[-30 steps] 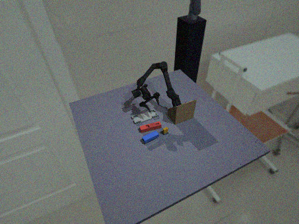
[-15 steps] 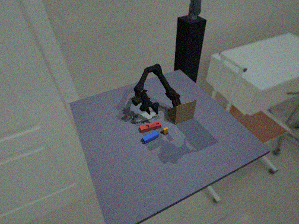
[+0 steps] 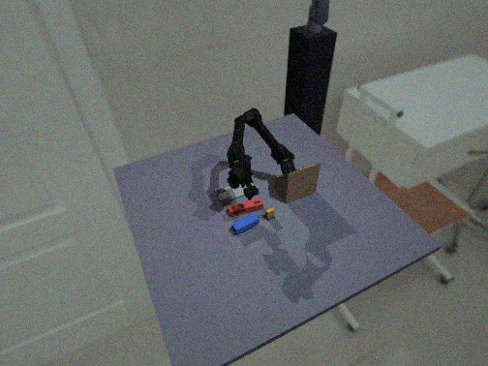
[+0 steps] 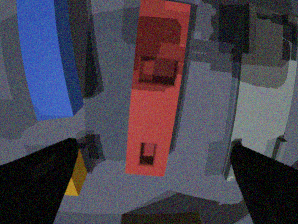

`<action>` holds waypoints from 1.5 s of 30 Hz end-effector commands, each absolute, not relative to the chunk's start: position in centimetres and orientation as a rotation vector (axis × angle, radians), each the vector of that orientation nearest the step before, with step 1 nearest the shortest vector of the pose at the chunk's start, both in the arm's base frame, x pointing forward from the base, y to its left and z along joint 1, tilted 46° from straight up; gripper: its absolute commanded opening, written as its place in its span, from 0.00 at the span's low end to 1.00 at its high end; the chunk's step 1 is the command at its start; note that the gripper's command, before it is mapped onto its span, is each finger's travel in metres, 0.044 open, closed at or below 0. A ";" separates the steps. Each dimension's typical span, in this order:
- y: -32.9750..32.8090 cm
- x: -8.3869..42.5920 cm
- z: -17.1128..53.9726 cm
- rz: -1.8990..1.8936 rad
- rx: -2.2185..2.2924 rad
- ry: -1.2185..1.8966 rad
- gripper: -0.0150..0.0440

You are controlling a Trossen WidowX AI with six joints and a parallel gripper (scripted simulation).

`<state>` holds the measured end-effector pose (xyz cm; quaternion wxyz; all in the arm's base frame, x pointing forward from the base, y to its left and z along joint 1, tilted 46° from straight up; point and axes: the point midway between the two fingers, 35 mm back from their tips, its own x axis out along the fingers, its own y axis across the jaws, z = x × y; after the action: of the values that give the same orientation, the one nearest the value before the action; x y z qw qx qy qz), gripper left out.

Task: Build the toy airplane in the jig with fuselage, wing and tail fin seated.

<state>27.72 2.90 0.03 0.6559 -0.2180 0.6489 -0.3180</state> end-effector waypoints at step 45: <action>-5.2 27.8 -7.6 -0.761 -0.481 1.429 1.00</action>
<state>28.18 -4.71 -7.23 0.6685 -0.2081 0.6295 -0.3369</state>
